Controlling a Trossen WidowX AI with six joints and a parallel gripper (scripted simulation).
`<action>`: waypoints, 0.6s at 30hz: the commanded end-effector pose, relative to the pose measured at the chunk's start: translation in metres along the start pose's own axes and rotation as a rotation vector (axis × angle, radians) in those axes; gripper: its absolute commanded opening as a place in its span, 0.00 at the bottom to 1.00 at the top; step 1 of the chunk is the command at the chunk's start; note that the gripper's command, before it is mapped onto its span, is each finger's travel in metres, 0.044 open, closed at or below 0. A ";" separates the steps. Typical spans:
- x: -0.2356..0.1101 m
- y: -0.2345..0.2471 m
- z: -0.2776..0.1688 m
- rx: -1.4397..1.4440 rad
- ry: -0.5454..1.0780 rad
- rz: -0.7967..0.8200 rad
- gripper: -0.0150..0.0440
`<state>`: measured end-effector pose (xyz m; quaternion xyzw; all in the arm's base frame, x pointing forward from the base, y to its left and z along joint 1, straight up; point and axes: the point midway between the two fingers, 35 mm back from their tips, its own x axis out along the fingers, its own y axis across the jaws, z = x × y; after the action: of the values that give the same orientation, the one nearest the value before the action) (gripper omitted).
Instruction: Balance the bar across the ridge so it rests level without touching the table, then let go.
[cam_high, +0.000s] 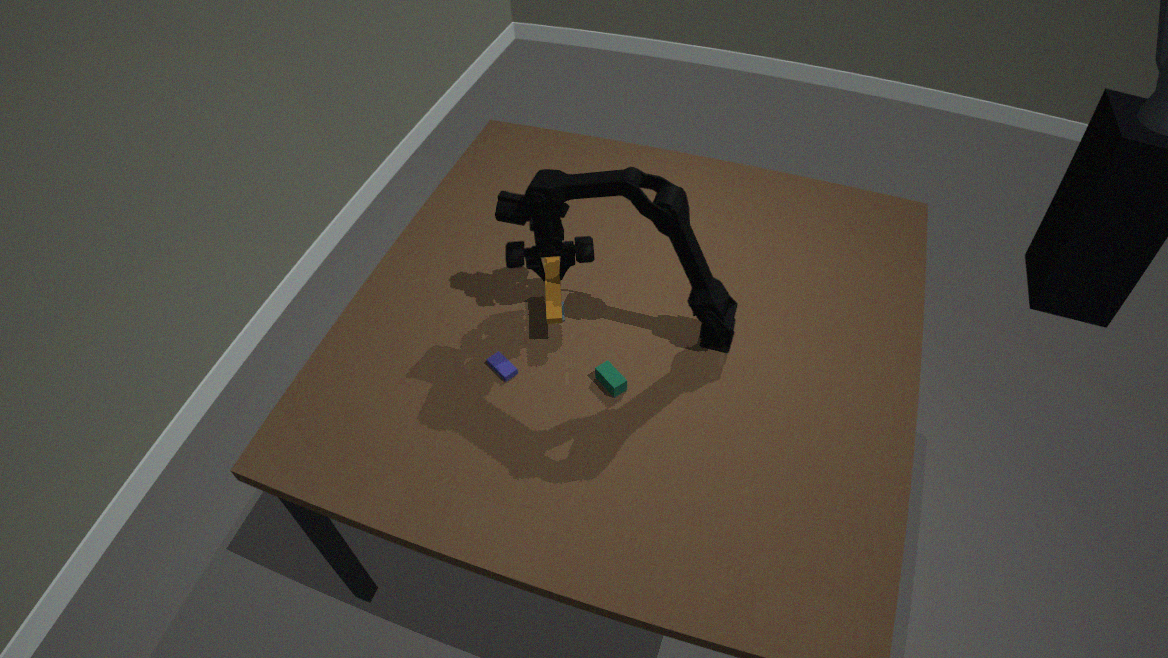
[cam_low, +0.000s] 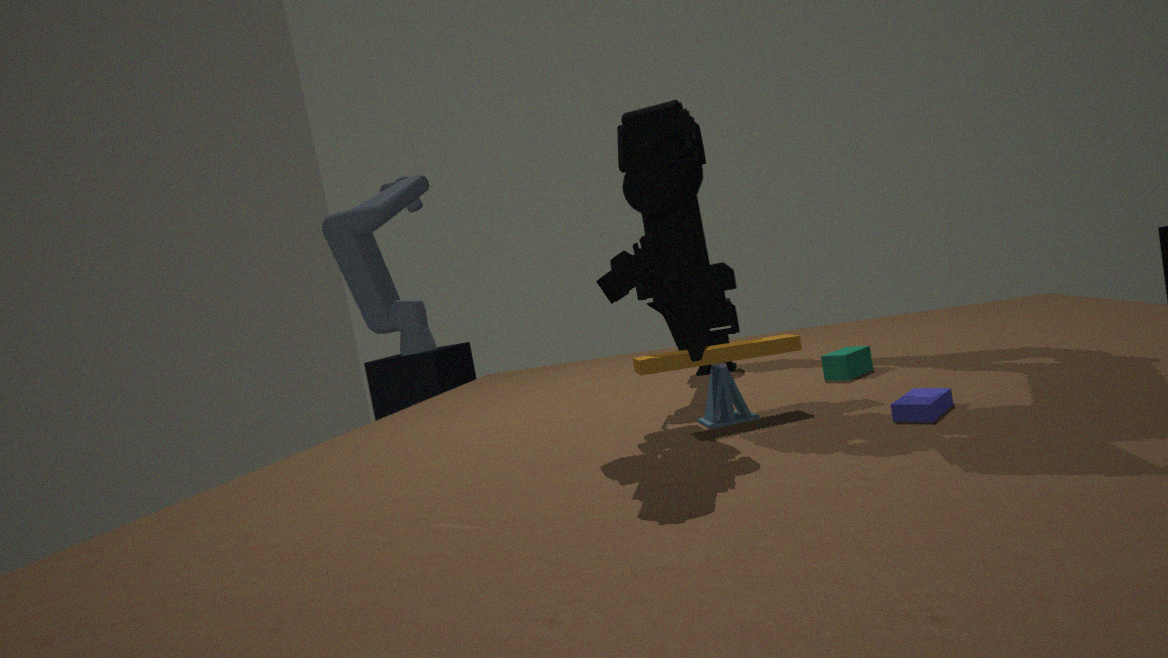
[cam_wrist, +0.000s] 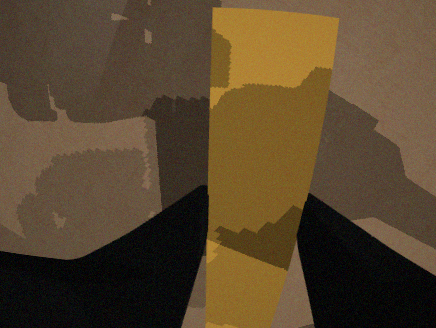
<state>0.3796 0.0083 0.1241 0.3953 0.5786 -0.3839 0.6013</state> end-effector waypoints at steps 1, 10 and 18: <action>0.000 0.001 -0.001 0.002 0.004 0.005 0.25; 0.001 0.001 -0.001 0.002 0.004 0.005 0.25; 0.001 0.001 -0.001 0.002 0.004 0.005 0.25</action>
<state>0.3797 0.0083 0.1227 0.3953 0.5785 -0.3838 0.6015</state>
